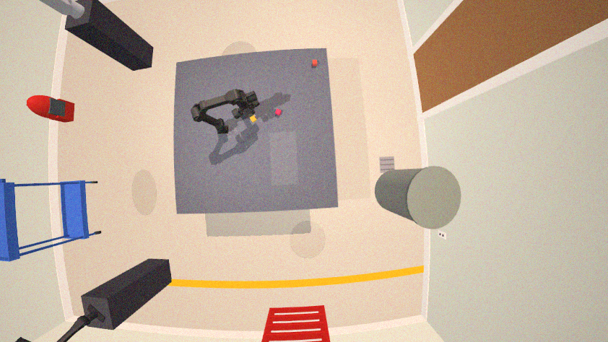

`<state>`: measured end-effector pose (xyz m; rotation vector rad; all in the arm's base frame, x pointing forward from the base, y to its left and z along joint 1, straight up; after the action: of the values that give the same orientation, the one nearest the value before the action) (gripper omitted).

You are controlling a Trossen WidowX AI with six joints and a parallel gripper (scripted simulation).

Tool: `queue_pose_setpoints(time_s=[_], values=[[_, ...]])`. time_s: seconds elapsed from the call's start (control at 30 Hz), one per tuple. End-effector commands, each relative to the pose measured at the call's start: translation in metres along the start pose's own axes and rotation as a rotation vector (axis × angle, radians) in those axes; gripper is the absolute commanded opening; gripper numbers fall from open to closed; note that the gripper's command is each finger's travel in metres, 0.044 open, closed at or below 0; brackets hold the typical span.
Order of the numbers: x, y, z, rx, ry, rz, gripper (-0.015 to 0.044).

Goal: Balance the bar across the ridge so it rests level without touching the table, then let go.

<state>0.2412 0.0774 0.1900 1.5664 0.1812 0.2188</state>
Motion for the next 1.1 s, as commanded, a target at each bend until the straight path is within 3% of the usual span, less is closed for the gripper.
queue_pose_setpoints(time_s=[0.0,1.07], values=[[-0.001,-0.005,-0.002,0.0,-0.007,0.001,0.0],[-0.002,-0.04,-0.001,0.0,-0.007,0.001,0.0]])
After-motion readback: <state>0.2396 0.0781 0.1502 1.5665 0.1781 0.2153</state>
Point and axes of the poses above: the point midway between the two fingers, 35 mm back from their tips, its own y axis back along the fingers, its own x axis across the jaws, z = x × y, the point moved 3 cm from there along y, back along the fingers, and after that the axes turned 14 degrees about -y, right-handed, at the moved point
